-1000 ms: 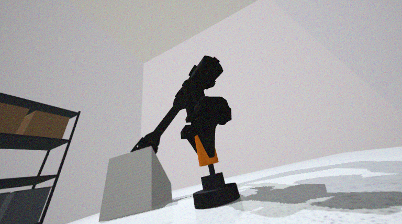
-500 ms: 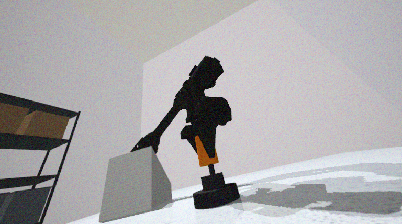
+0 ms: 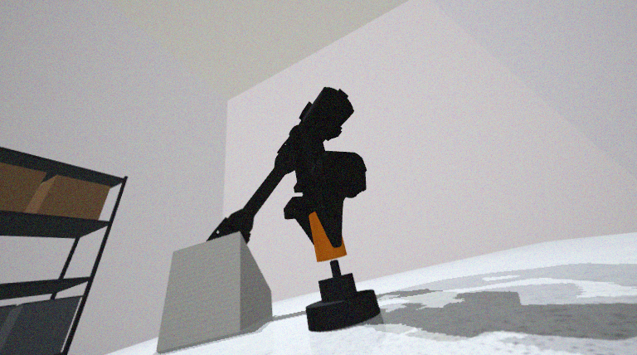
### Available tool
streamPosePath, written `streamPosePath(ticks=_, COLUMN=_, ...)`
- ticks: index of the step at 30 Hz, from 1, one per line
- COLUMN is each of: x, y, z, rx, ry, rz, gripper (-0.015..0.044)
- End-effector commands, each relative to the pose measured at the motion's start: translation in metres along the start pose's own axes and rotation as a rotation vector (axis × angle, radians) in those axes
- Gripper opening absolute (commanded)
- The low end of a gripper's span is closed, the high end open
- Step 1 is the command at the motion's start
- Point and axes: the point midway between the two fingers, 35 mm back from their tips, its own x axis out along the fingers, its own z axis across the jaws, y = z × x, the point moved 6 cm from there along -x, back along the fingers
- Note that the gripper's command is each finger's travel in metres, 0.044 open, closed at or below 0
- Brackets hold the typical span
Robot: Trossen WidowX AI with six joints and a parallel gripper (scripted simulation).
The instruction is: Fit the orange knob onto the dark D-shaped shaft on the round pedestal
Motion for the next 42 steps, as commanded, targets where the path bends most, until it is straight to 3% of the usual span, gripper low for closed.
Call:
streamPosePath(ticks=1, x=-0.0005, y=0.0003, z=0.0, rx=-0.119, ry=0.001, rz=0.002, gripper=0.0)
streamPosePath(ticks=30, x=-0.0009, y=0.0002, z=0.0007, rx=-0.16, ry=0.001, rz=0.002, gripper=0.0)
streamPosePath(ticks=42, x=0.0022, y=0.0012, z=0.0003, rx=-0.369, ry=0.0, rz=0.002, gripper=0.0)
